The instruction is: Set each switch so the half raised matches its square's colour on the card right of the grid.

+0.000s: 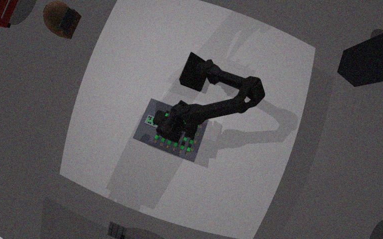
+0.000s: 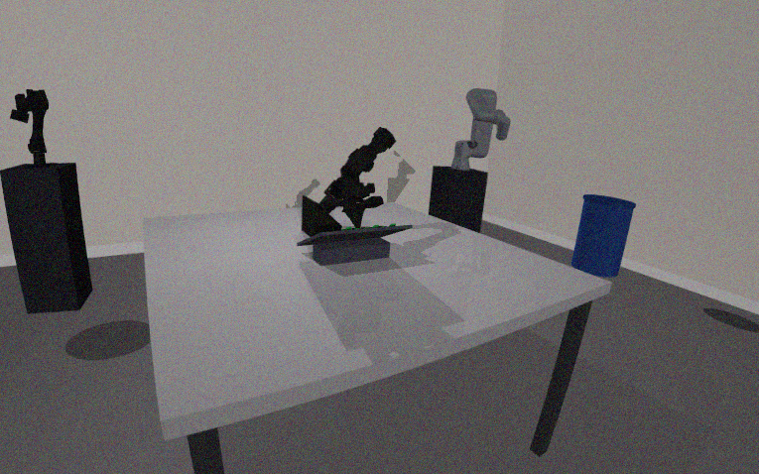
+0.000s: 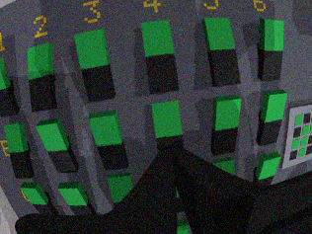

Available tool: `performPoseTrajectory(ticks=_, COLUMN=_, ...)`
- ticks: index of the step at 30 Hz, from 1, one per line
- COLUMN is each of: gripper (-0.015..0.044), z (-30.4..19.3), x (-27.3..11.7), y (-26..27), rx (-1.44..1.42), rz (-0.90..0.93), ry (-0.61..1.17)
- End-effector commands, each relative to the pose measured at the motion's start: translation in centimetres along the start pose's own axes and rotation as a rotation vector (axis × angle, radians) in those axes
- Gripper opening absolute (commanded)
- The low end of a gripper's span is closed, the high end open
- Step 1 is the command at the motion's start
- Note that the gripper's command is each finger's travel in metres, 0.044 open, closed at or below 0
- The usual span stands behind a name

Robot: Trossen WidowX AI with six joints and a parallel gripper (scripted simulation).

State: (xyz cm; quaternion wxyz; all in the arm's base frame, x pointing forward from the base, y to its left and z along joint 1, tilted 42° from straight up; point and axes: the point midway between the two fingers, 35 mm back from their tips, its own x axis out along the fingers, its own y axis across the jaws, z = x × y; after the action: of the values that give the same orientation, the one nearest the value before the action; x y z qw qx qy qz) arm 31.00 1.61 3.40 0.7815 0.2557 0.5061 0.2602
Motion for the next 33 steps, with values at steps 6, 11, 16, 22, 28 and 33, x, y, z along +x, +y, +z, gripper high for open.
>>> performPoseTrajectory(ticks=6, gripper=0.0, z=-0.1, x=0.2, y=0.0, rx=0.003, rz=-0.002, ry=0.004)
performPoseTrajectory(ticks=11, gripper=0.0, z=-0.1, x=0.3, y=0.0, rx=0.003, rz=-0.002, ry=0.004)
performPoseTrajectory(ticks=16, gripper=0.0, z=-0.1, x=0.4, y=0.0, rx=0.003, rz=-0.002, ry=0.004)
performPoseTrajectory(ticks=22, gripper=0.0, z=-0.1, x=0.5, y=0.0, rx=0.003, rz=-0.002, ry=0.004)
performPoseTrajectory(ticks=28, gripper=0.0, z=0.1, x=-0.5, y=-0.1, rx=0.0, rz=-0.003, ry=0.004)
performPoseTrajectory(ticks=33, gripper=0.0, z=0.2, x=-5.9, y=-0.1, rx=0.004, rz=-0.005, ry=0.031)
